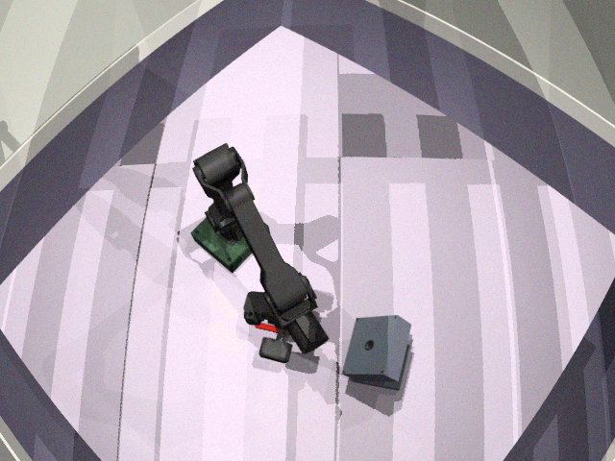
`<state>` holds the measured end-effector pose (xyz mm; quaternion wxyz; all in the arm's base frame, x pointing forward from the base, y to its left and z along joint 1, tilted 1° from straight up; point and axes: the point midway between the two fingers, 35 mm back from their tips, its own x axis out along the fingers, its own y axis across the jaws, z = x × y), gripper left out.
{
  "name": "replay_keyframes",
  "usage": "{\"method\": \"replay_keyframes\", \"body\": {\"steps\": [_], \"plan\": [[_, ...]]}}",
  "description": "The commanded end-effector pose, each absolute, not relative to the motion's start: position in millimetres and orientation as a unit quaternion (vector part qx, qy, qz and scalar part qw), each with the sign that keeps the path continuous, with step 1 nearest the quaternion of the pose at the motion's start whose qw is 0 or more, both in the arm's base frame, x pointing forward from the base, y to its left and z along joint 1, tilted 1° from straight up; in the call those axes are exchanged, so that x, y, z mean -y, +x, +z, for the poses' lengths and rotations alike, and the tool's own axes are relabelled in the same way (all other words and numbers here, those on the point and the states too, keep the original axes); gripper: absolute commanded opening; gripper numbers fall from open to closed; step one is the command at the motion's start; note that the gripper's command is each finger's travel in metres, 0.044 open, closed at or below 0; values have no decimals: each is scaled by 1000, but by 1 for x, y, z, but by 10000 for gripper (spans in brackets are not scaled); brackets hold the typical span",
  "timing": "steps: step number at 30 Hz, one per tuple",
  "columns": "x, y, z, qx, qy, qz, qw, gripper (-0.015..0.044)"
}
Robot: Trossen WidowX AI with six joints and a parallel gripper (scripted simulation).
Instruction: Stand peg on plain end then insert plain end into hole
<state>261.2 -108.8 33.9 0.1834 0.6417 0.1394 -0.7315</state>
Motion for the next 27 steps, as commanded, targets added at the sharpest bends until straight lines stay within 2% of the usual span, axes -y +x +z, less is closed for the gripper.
{"method": "replay_keyframes", "body": {"steps": [1,14,27], "plan": [[107,259,24,-142,638,-736,178,440],[106,258,6,-141,639,-736,175,440],[106,258,6,-141,639,-736,175,110]]}}
